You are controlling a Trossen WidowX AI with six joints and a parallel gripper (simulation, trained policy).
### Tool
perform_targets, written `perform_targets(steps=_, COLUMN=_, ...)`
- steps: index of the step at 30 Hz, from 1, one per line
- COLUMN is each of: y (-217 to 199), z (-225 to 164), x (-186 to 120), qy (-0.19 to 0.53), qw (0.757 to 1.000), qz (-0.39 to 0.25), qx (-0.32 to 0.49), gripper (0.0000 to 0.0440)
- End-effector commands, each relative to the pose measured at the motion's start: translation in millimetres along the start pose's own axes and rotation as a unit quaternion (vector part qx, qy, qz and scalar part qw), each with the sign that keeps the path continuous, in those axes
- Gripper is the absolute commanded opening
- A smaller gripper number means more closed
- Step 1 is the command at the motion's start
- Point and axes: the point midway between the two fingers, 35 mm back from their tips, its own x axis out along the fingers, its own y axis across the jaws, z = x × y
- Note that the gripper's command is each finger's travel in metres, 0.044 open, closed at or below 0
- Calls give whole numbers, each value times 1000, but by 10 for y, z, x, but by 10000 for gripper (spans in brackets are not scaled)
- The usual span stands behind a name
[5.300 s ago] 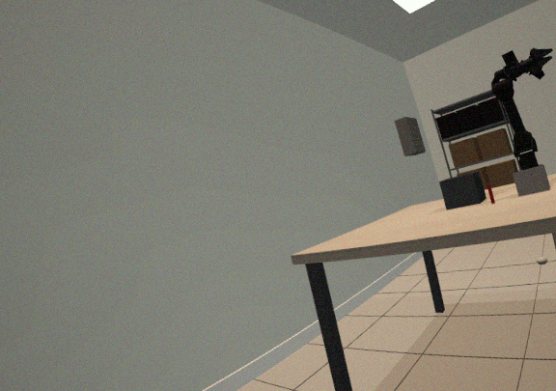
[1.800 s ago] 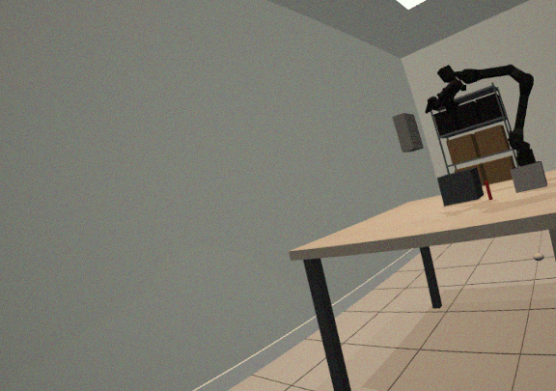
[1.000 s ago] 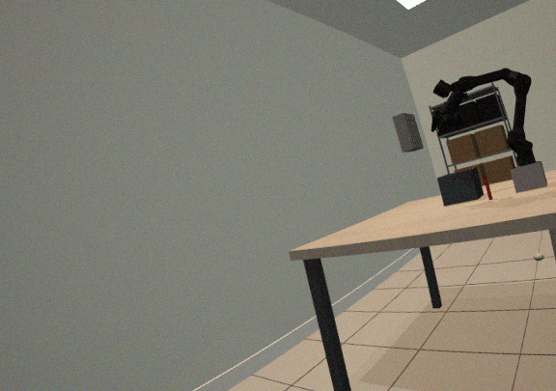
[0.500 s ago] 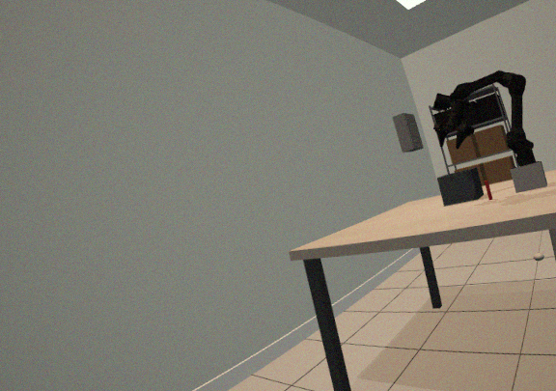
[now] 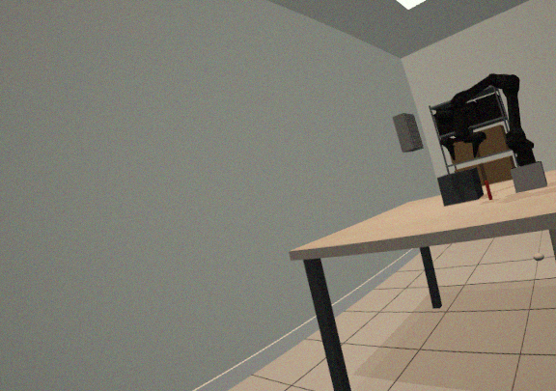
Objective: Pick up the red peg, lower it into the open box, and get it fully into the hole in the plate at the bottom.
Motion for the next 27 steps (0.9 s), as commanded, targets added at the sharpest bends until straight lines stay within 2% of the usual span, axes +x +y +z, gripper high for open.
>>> perform_targets(steps=1, y=-97, z=25, x=82, qy=-9, qw=999, qz=-25, qx=-24, gripper=440)
perform_targets(steps=15, y=-466, z=179, x=401, qy=-50, qw=984, qz=-118, qx=-121, gripper=440)
perform_targets(steps=27, y=-647, z=339, x=702, qy=-79, qw=969, qz=-157, qx=-171, gripper=436)
